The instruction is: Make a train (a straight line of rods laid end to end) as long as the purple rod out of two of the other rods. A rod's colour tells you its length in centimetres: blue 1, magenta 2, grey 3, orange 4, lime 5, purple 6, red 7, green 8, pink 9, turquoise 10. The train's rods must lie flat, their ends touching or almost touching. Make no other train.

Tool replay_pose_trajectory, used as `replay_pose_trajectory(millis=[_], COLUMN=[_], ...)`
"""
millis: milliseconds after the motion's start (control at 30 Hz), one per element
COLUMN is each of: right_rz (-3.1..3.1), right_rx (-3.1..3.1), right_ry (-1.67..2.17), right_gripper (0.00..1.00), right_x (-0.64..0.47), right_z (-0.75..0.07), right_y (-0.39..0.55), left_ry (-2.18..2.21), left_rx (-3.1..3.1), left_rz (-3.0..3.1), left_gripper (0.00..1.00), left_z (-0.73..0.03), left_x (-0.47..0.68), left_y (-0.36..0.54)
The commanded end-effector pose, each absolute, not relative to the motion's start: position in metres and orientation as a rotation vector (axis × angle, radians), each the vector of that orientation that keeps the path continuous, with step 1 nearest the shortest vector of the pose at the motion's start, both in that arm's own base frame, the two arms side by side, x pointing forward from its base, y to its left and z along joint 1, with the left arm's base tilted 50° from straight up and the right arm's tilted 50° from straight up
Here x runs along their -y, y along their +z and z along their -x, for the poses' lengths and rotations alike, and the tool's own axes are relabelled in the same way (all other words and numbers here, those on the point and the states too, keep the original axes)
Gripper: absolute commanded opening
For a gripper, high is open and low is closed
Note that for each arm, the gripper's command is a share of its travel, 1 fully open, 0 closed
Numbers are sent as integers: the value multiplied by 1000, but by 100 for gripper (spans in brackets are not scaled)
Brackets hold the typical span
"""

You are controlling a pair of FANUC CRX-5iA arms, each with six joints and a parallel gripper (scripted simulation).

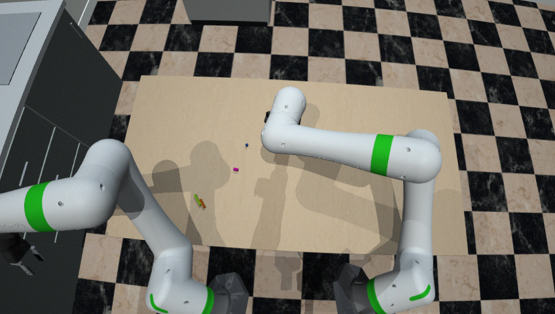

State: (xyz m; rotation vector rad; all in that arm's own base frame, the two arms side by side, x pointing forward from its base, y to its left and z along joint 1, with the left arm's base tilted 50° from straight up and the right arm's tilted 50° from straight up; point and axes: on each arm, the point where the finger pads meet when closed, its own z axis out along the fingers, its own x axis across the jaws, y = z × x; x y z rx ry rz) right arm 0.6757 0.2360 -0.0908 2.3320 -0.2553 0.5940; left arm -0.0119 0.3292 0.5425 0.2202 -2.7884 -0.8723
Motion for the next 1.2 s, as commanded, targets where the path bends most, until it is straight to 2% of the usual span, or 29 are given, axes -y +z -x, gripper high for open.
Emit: replay_pose_trajectory(millis=[0, 900, 933, 1167], right_rz=[-2333, -2333, -2333, -2333], right_rx=[254, 254, 254, 254], right_ry=[596, 596, 596, 596], right_gripper=[54, 54, 24, 24], right_x=[-237, -237, -237, -237], right_z=[-676, -676, -676, -676], right_y=[-90, -90, -90, -90], left_ry=[-874, -874, -874, -874], left_rx=[2788, 2788, 2788, 2788], left_rz=[-220, -220, -220, -220], left_gripper=[100, 100, 100, 100], left_z=[12, 12, 12, 12], left_x=[-329, -329, -329, -329], left_y=[543, 543, 543, 543])
